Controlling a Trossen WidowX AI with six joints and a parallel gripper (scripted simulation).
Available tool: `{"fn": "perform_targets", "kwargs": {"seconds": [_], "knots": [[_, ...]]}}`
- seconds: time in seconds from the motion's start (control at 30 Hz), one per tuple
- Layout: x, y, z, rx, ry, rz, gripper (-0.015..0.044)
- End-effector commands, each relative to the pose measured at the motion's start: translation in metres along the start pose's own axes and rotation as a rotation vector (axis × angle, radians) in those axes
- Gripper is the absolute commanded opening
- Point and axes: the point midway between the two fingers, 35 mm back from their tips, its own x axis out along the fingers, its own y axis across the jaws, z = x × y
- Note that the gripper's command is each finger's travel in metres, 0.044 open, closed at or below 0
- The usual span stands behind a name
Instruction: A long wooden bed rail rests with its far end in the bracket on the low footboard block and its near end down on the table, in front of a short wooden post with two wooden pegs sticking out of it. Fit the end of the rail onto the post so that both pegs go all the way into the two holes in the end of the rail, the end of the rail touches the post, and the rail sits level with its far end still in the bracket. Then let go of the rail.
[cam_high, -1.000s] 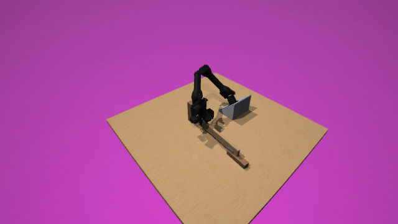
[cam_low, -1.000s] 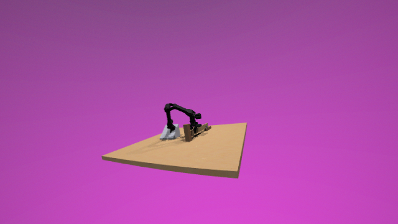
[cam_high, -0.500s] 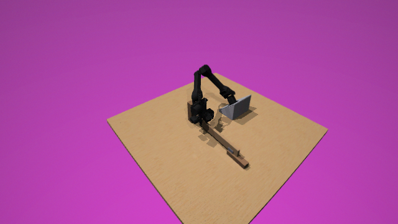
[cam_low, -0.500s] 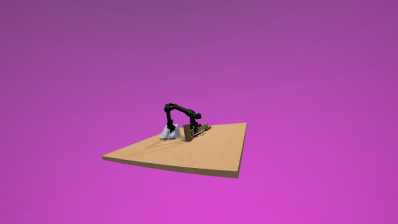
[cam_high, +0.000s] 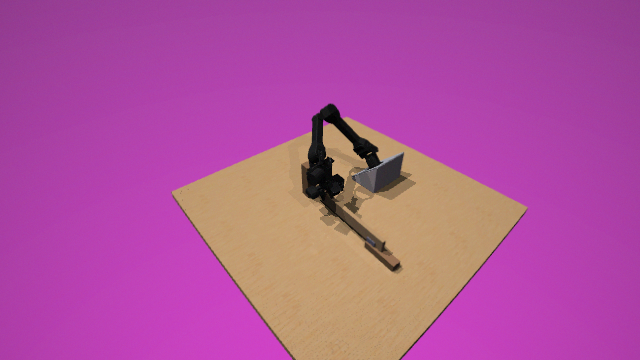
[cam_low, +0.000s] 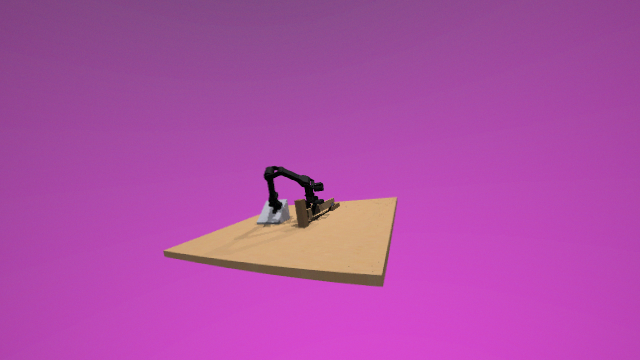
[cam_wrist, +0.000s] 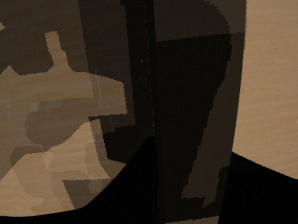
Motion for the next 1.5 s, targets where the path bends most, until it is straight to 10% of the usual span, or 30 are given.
{"fn": "perform_targets", "kwargs": {"seconds": [0.0, 1.47], "knots": [[-0.001, 0.000, -0.001, -0.001, -0.006, -0.002, 0.0000], [-0.002, -0.001, -0.015, -0.001, -0.005, -0.002, 0.0000]]}}
